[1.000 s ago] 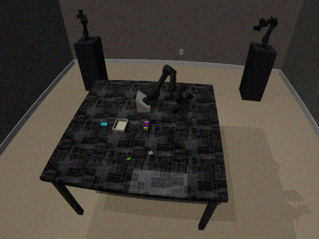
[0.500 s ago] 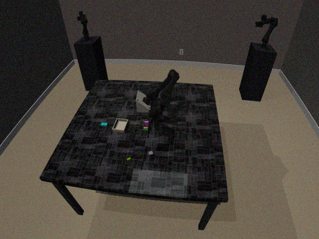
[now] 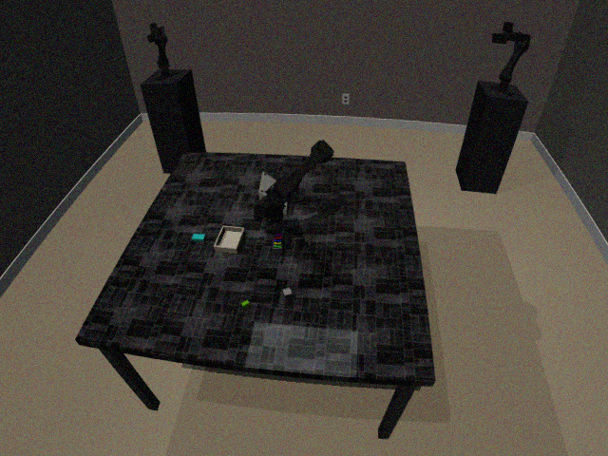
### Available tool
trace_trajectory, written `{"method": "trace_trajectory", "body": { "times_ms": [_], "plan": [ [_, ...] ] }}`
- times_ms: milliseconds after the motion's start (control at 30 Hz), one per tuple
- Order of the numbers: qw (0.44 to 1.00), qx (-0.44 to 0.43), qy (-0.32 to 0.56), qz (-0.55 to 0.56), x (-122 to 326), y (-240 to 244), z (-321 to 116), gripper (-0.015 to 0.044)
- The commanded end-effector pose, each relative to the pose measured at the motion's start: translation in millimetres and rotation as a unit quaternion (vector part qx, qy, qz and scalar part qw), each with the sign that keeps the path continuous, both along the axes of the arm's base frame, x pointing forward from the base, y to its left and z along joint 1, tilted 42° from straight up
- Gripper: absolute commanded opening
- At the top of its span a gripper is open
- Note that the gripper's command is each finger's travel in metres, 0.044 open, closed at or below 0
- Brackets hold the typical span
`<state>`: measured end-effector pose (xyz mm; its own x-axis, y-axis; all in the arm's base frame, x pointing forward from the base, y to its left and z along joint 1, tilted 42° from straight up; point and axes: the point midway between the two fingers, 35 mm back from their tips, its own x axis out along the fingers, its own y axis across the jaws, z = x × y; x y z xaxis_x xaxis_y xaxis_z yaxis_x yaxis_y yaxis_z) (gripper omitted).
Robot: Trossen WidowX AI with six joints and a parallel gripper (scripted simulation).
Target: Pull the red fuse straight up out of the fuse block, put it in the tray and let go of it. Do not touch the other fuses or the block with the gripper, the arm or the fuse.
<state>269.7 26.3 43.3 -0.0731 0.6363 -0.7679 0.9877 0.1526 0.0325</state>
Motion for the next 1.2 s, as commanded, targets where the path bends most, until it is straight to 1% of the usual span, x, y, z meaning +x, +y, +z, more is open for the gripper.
{"method": "trace_trajectory", "body": {
  "times_ms": [0, 1167],
  "plan": [
    [1.000, 0.011, 0.009, -0.001, -1, 1, 4, 0.0061],
    [1.000, 0.012, 0.009, -0.001, -4, 23, -18, 0.0061]
  ]
}}
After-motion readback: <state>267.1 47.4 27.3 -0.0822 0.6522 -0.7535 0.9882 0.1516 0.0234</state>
